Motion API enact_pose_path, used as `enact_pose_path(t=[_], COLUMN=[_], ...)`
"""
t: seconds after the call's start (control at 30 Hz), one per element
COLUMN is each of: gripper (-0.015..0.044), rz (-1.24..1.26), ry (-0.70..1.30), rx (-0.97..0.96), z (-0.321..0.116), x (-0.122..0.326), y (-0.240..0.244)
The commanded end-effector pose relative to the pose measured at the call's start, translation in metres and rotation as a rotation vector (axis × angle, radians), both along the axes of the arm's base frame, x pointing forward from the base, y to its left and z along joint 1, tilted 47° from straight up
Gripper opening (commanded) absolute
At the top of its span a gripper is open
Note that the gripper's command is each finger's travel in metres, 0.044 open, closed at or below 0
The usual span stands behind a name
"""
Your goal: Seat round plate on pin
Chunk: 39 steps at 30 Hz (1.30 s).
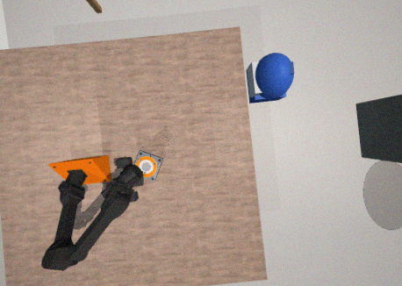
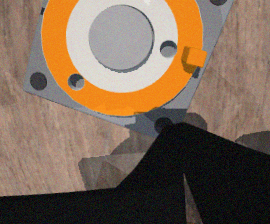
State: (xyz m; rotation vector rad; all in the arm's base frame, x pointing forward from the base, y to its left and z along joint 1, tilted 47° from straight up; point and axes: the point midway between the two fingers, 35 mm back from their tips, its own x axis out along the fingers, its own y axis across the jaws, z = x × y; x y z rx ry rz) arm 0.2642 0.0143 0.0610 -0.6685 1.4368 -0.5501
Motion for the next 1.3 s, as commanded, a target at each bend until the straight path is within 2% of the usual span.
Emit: enact_pose_path(t=[0.0, 0.43, 1.27], gripper=[0.0000, 0.0000, 0.0000], rz=[-0.062, -0.062, -0.062], ry=[-0.014, -0.015, -0.016], rx=[-0.034, -0.036, -0.036], z=[0.003, -0.028, -0.019], x=[0.007, 0.010, 0.032], y=[-0.016, -0.051, -0.059])
